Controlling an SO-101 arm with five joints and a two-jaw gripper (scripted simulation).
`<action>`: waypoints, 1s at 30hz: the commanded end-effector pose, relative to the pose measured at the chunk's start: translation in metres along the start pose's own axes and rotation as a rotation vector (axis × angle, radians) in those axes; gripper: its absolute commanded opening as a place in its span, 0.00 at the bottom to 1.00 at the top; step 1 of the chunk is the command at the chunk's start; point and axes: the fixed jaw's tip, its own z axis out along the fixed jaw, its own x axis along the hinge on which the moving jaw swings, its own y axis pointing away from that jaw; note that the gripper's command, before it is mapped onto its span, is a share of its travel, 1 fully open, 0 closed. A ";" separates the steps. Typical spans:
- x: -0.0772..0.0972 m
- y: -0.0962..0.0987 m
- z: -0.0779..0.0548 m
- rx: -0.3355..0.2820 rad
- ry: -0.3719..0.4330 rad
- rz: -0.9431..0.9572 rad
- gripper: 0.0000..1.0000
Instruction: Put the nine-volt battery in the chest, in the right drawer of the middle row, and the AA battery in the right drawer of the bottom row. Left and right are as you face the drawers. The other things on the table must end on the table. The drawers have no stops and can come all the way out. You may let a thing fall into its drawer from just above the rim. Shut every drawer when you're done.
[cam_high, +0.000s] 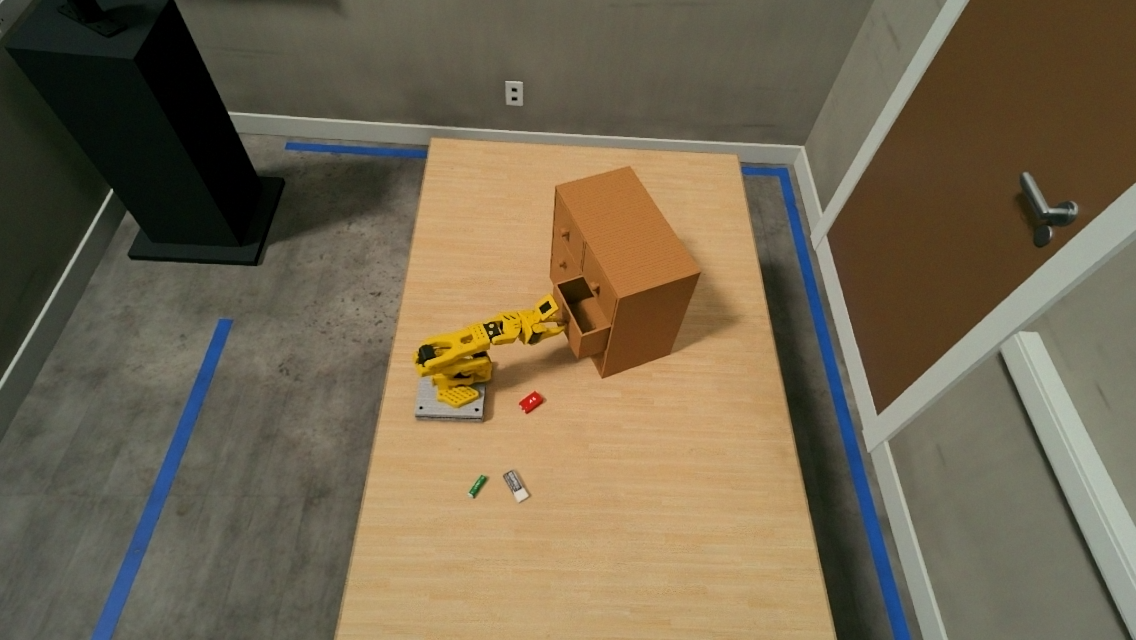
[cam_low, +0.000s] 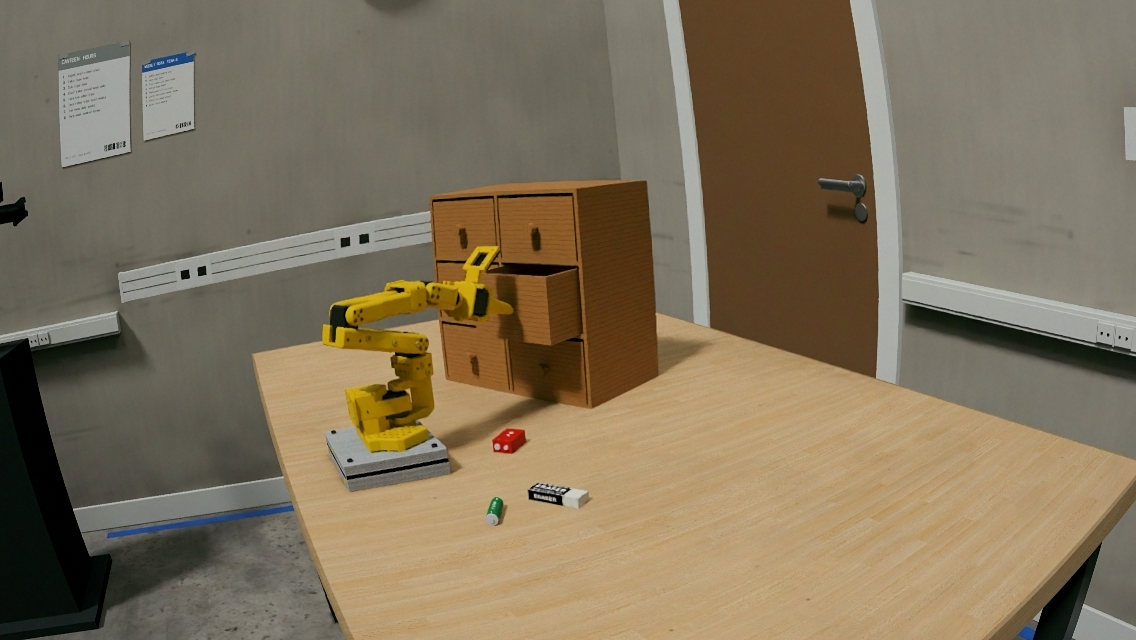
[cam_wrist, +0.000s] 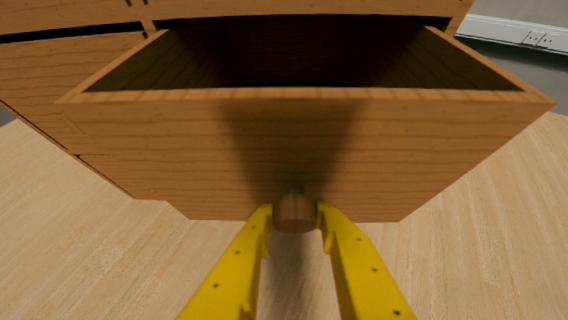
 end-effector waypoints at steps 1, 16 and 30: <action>0.000 0.002 -0.002 -0.007 -0.006 -0.006 0.00; 0.002 0.002 -0.007 -0.008 -0.006 -0.007 0.00; 0.002 0.002 -0.007 -0.008 -0.006 -0.007 0.00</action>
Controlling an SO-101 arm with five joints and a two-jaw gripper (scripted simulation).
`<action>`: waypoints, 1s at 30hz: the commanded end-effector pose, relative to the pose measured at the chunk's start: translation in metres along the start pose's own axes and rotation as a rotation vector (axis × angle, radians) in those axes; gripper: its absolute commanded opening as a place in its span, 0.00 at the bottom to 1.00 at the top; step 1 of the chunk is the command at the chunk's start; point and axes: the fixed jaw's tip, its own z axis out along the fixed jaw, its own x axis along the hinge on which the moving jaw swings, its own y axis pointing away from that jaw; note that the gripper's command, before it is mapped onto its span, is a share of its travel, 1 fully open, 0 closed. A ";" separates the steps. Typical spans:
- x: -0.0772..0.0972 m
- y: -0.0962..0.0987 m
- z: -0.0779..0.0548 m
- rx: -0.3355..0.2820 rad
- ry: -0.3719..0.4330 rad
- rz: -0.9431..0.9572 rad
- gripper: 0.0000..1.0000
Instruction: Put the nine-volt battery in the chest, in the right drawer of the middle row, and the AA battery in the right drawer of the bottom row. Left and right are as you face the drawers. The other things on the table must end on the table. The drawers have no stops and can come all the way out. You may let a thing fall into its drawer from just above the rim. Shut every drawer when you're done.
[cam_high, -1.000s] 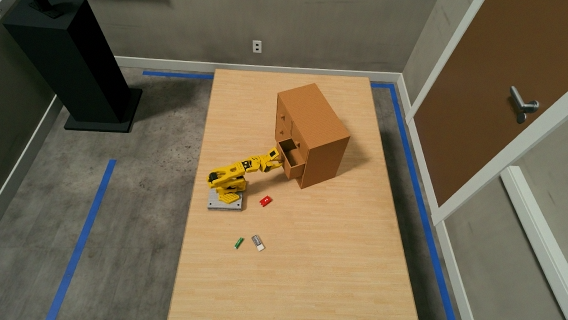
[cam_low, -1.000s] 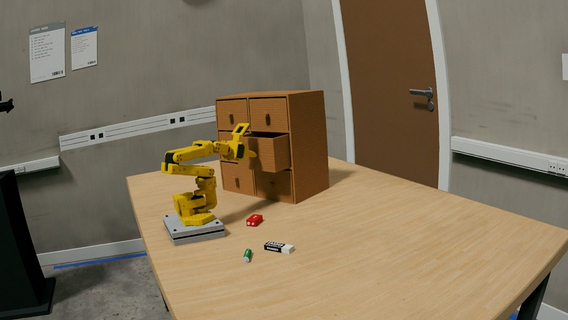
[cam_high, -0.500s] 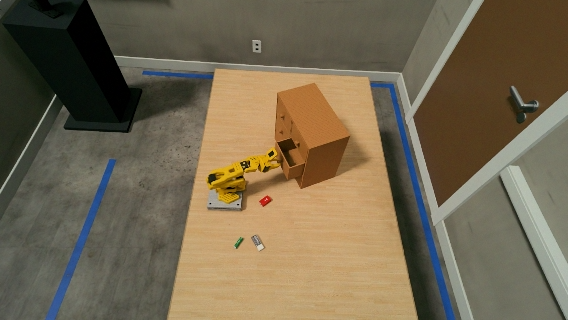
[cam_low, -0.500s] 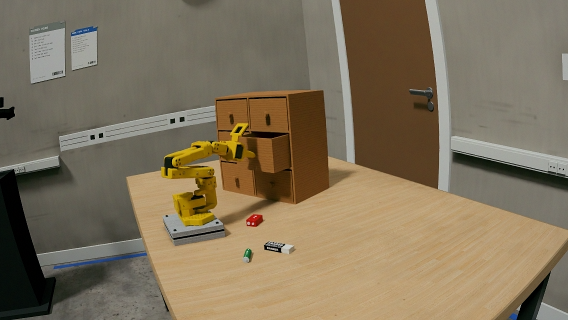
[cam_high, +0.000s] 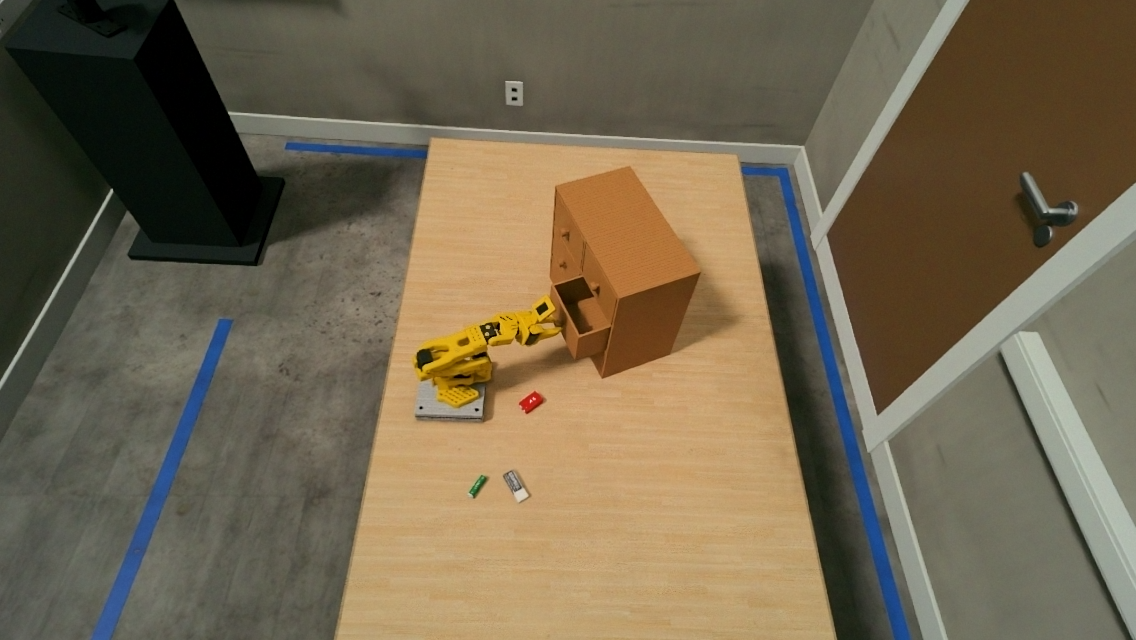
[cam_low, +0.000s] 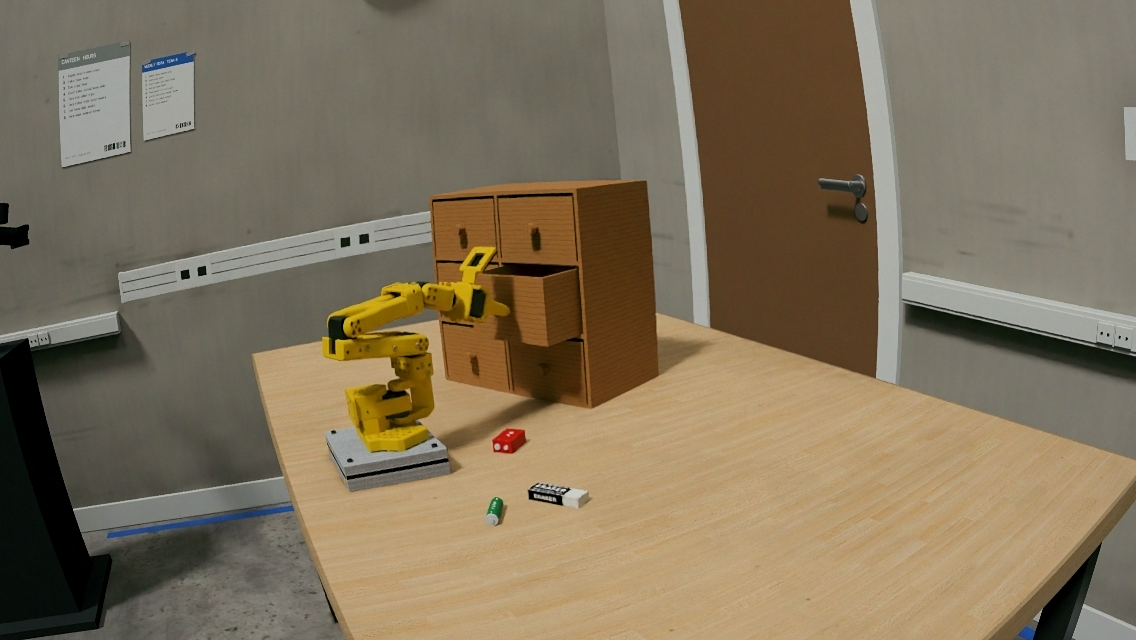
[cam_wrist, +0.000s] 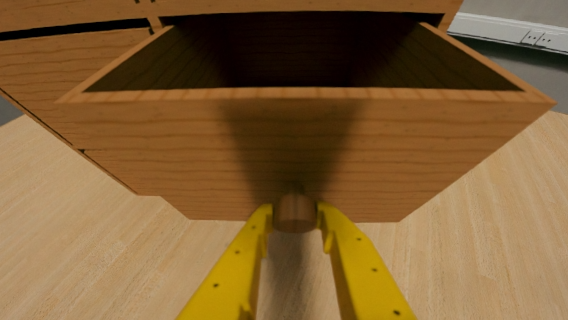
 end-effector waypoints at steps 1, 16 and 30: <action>0.000 0.002 -0.001 -0.008 -0.007 -0.007 0.00; 0.000 0.002 -0.001 -0.008 -0.007 -0.007 0.10; 0.000 0.002 -0.001 -0.008 -0.007 -0.007 0.18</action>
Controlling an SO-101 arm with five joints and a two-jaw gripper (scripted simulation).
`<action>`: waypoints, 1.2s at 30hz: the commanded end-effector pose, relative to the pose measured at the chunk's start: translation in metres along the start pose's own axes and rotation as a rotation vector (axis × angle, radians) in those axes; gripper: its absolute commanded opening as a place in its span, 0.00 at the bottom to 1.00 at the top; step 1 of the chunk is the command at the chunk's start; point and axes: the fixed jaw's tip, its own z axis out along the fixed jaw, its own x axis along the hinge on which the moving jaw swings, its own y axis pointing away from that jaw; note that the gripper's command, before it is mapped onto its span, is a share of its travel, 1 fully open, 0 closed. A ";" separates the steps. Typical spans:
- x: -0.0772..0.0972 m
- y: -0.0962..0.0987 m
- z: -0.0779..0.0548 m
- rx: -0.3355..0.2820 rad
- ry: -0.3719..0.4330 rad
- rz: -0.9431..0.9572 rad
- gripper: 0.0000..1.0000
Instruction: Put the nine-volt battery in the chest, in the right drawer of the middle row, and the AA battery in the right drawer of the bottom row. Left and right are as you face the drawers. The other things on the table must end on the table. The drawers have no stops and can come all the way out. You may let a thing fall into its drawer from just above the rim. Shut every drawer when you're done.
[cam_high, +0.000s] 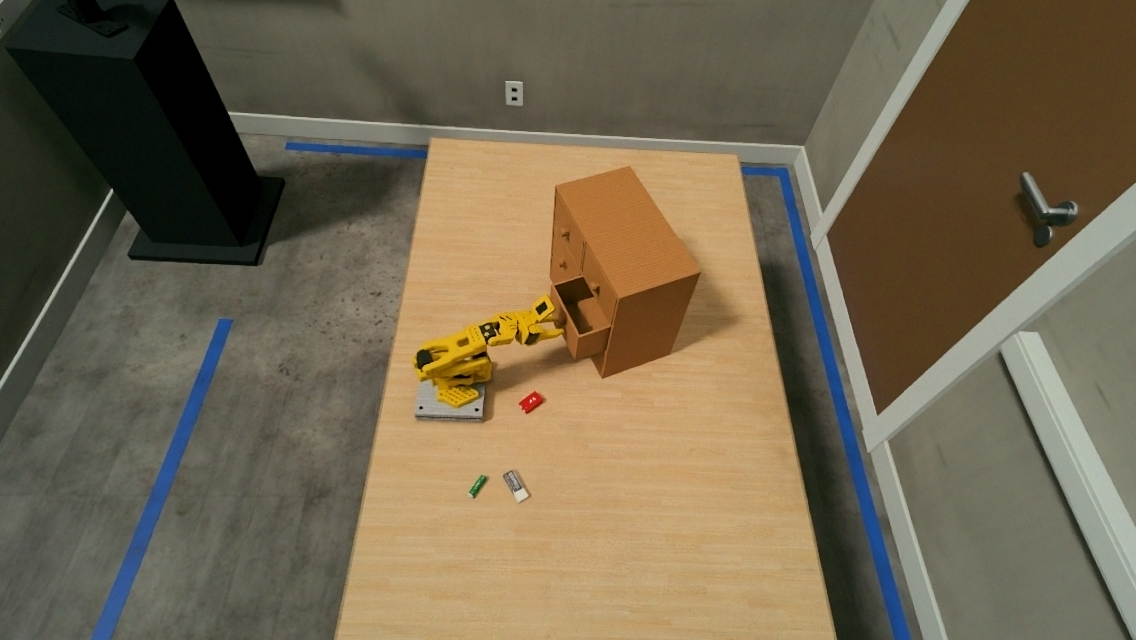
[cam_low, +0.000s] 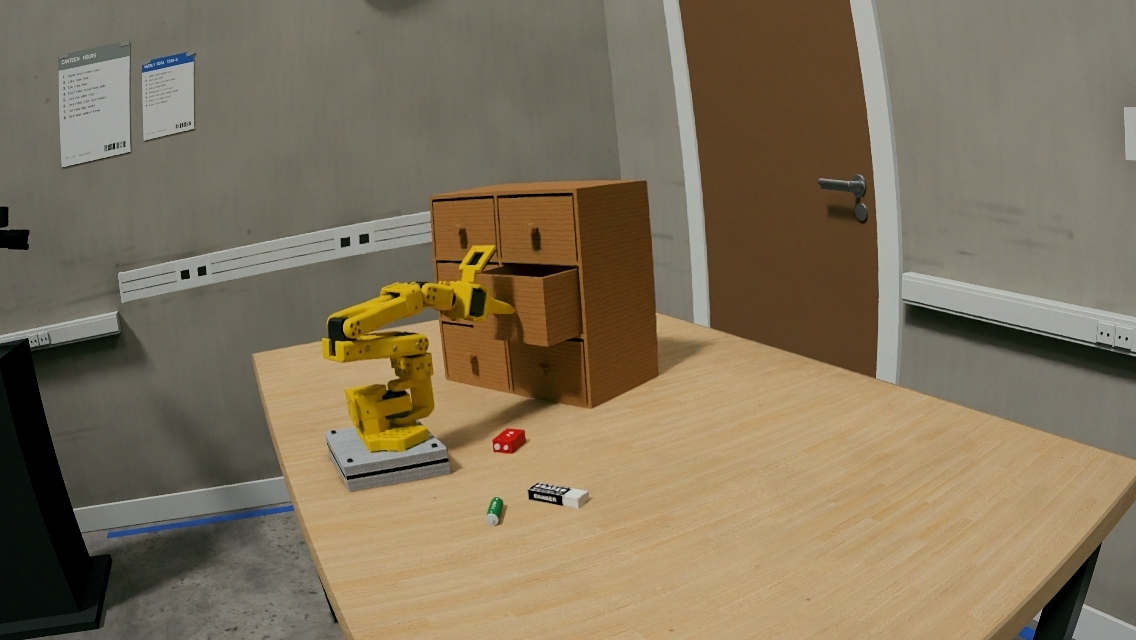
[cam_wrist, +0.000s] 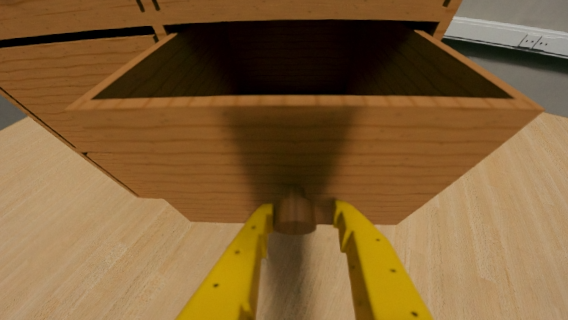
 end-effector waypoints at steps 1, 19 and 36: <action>0.002 0.002 0.000 -0.008 0.008 -0.007 0.19; 0.008 0.003 -0.022 -0.015 0.122 -0.032 0.21; 0.016 0.003 -0.045 -0.022 0.214 -0.053 0.21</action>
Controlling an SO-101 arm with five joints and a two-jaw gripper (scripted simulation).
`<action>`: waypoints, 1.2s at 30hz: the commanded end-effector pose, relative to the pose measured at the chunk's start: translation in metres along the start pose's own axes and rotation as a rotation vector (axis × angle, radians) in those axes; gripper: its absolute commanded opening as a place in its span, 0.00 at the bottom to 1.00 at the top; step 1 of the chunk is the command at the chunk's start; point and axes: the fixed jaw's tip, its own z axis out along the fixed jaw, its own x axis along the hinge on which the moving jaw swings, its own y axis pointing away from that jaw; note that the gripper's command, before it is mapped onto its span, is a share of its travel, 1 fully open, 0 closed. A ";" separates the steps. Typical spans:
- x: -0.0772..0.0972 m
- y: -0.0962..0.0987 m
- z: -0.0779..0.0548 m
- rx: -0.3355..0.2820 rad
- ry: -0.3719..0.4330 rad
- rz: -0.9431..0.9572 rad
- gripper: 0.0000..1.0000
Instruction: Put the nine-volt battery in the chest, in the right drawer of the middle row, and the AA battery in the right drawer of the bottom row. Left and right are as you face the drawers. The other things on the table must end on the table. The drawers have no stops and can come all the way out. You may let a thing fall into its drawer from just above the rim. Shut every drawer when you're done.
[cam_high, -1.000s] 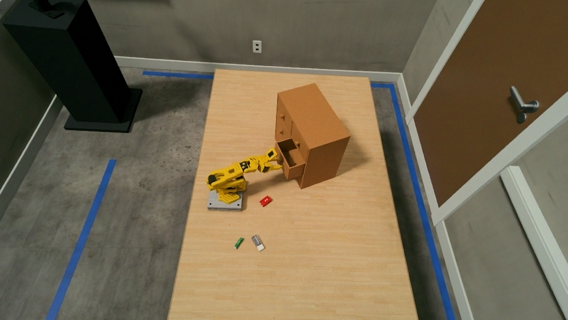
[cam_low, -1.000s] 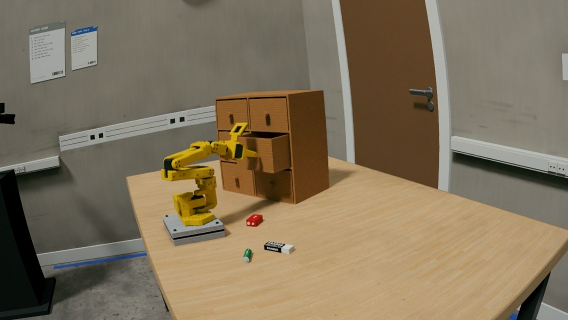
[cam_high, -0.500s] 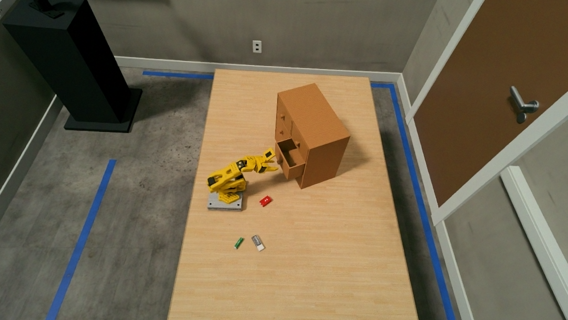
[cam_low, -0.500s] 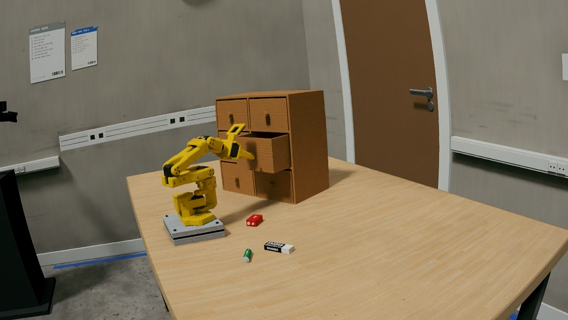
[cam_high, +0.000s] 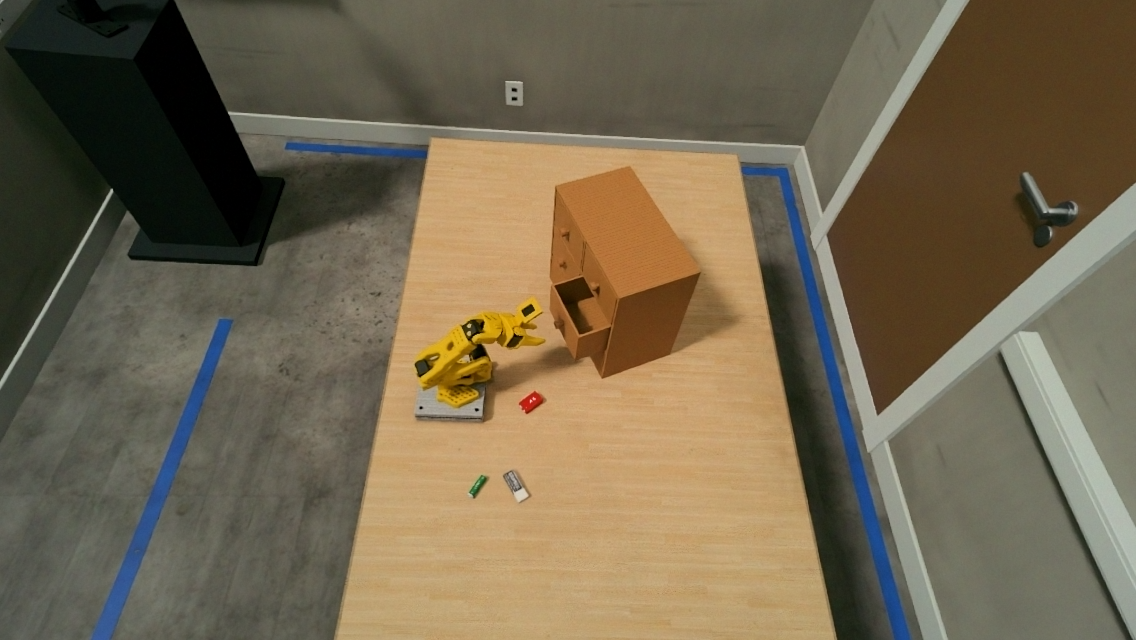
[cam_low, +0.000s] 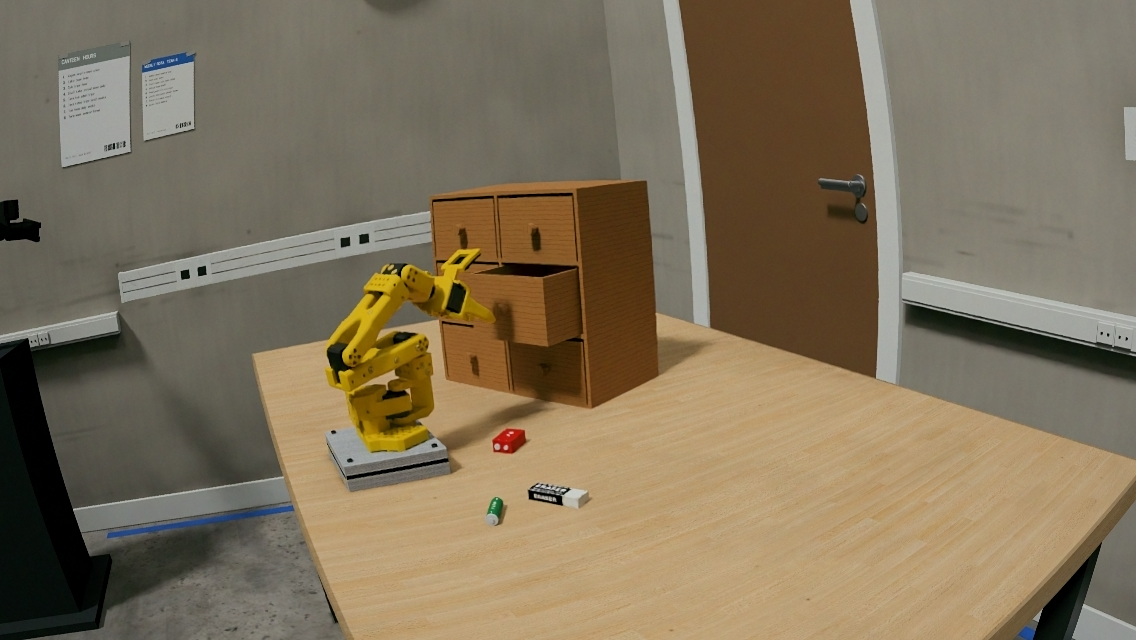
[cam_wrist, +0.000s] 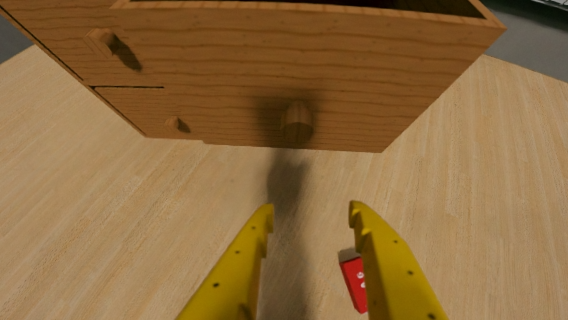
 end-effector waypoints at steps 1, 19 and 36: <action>-0.002 0.002 -0.003 -0.009 -0.012 -0.011 0.21; 0.025 0.002 0.002 -0.021 0.416 -0.019 0.21; 0.029 0.002 0.003 -0.023 0.482 -0.020 0.21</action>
